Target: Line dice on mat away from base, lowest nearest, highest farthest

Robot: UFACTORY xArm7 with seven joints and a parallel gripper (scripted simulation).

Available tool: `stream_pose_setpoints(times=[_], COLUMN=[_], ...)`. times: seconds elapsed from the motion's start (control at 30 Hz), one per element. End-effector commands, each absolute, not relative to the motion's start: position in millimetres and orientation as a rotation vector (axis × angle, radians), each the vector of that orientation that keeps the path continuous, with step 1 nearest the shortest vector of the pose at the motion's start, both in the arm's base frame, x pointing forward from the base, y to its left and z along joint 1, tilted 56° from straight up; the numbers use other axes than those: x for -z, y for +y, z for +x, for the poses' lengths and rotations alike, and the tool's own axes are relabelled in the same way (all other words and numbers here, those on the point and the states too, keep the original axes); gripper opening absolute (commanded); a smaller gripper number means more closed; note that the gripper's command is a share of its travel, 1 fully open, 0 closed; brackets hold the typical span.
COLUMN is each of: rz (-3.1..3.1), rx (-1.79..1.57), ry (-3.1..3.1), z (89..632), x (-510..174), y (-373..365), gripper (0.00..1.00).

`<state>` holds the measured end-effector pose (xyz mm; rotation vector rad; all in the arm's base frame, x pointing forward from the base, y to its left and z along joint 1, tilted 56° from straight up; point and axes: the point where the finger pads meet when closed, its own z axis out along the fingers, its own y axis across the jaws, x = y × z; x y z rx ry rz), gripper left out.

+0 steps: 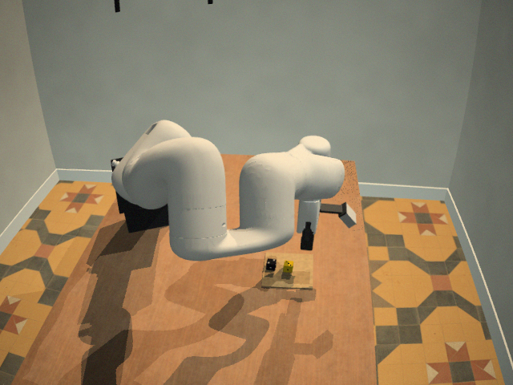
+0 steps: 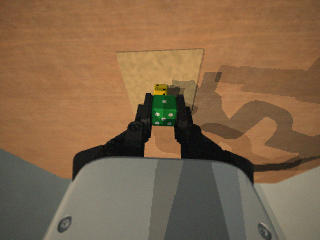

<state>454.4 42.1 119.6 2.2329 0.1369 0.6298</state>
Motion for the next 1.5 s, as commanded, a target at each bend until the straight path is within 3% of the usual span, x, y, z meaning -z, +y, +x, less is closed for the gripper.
stream_pose_setpoints(times=[0.0,0.67,1.47], rz=[2.232,2.232,2.232], rx=[-0.643,-0.643,-0.643], ry=[0.12,0.121,0.121], z=[456,459,501], x=[-120,-116,-67], y=[45,40,-16], gripper=[0.21,0.21,0.21])
